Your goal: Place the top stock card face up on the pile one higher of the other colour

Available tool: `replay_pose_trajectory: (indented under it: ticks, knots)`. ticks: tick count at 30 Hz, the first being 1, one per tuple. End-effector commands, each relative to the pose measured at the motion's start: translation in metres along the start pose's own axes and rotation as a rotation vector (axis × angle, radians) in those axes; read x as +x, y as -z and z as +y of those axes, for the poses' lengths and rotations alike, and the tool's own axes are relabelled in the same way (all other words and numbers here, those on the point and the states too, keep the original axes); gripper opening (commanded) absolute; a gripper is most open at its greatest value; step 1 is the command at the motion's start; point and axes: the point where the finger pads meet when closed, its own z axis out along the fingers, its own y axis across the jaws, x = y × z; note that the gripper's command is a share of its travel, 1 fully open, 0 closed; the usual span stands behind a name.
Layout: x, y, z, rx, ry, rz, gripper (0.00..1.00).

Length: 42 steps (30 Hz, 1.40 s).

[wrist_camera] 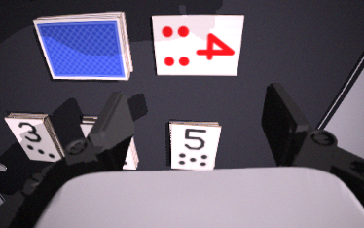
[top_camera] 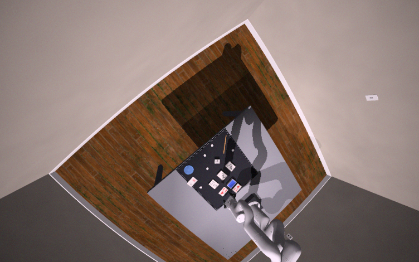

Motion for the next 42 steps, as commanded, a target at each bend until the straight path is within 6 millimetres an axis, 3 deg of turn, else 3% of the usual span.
replay_pose_trajectory:
  ticks: [1,10,13,14,27,30,42]
  knots:
    - [-0.001,-0.003,0.0,0.0,0.139,-0.002,1.0]
    - [0.0,-0.011,0.0,-0.001,0.412,-0.002,1.0]
    - [0.0,-0.011,0.0,-0.001,0.424,-0.002,1.0]
    - [0.0,-0.013,0.0,-0.001,0.511,-0.002,1.0]
    - [0.001,-0.023,0.0,-0.004,0.898,-0.003,1.0]
    - [0.001,-0.024,0.0,-0.004,0.904,-0.004,1.0]
    - [0.002,-0.034,0.001,-0.009,1.294,-0.007,1.0]
